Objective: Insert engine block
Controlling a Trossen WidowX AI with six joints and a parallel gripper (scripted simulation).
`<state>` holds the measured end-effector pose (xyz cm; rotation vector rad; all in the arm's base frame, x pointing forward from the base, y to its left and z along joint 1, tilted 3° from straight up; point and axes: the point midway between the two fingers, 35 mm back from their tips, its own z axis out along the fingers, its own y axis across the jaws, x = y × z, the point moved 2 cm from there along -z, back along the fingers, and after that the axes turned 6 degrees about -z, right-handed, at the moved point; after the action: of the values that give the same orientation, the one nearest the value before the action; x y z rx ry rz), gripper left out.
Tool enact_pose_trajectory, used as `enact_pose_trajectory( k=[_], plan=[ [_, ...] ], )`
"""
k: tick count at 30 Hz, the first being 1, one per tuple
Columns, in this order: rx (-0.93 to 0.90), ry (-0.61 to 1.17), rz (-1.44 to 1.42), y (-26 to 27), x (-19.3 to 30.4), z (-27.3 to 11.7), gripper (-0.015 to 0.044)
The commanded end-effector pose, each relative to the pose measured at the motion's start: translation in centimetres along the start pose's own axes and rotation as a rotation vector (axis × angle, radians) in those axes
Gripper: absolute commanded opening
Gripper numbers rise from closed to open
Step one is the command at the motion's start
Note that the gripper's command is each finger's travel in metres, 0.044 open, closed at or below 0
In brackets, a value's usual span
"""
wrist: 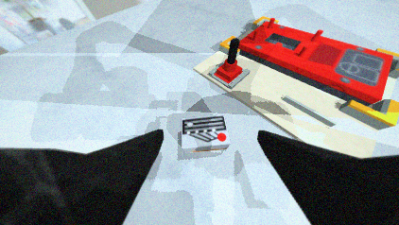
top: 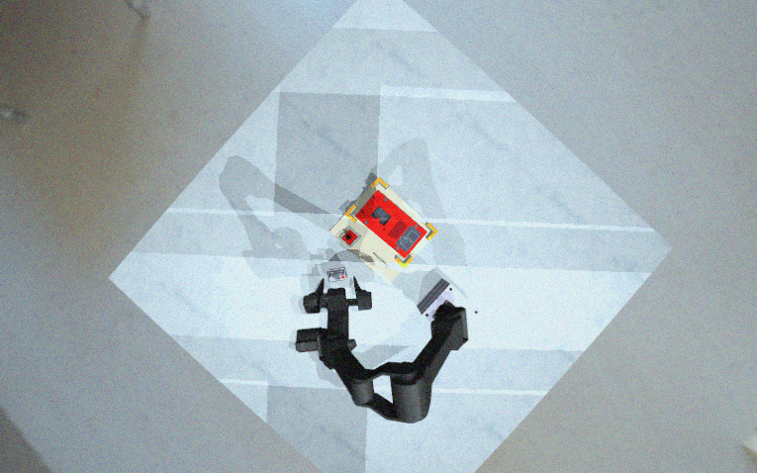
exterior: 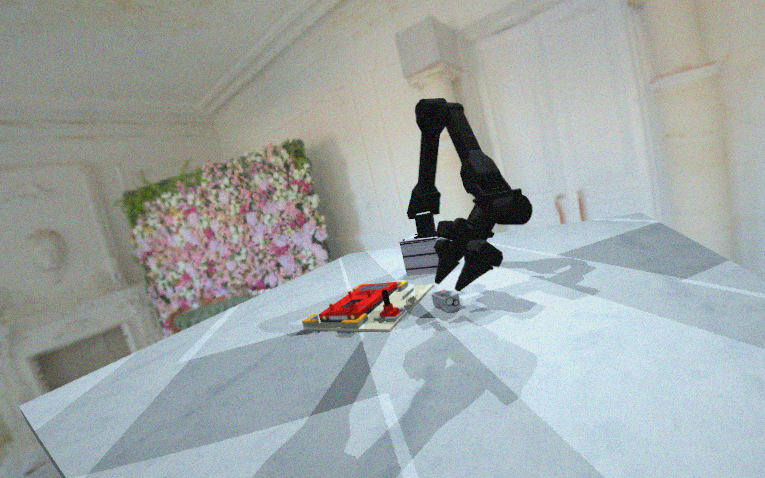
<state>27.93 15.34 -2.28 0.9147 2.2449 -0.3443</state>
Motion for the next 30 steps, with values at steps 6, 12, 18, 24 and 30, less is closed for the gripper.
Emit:
enact_pose_trajectory(
  k=[6, 12, 18, 24, 30],
  plan=[
    [0.059, 0.146, 0.263, 0.2, -0.8, 0.6, 0.0440],
    [0.112, 0.237, 0.435, 0.2, -1.3, 0.8, 0.0440],
    [0.174, 0.324, 0.608, 0.2, -1.9, 1.0, 0.0440],
    [0.244, 0.407, 0.782, 0.2, -2.5, 1.0, 0.0440],
    [0.323, 0.485, 0.955, 0.2, -3.2, 0.9, 0.0440]
  ],
)
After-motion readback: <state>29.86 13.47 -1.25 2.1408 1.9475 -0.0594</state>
